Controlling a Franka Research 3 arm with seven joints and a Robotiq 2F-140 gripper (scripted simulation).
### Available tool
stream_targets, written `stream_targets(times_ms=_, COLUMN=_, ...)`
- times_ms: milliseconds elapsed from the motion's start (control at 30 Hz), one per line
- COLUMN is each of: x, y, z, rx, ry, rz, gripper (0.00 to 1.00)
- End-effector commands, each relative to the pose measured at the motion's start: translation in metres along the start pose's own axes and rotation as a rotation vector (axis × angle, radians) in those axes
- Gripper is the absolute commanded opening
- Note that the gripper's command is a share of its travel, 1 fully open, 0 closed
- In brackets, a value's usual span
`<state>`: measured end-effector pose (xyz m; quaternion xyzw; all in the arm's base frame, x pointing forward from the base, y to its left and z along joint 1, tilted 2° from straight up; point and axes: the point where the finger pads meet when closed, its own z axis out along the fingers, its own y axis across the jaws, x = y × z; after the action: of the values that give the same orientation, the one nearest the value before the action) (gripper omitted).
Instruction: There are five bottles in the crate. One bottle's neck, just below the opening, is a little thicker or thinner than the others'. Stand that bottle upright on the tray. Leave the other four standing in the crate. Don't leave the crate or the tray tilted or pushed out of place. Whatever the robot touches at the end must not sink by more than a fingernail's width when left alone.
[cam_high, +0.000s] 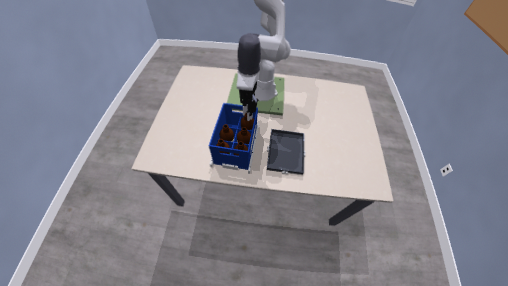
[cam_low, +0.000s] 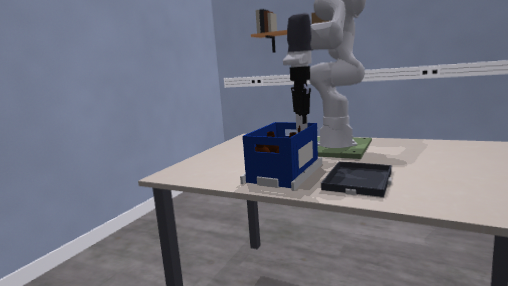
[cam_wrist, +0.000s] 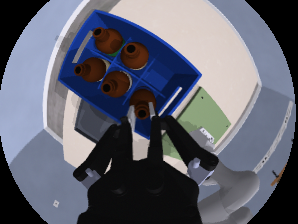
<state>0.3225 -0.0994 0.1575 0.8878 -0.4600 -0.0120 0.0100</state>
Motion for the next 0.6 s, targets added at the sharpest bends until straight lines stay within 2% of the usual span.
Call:
stream_targets(times_ms=0, x=0.0, y=0.001, z=-0.005, rx=-0.002, ry=-0.001, rz=0.001, gripper=0.1)
stream_targets(times_ms=567, x=0.001, y=0.002, z=-0.022, rx=-0.002, ry=-0.001, rz=0.001, gripper=0.1)
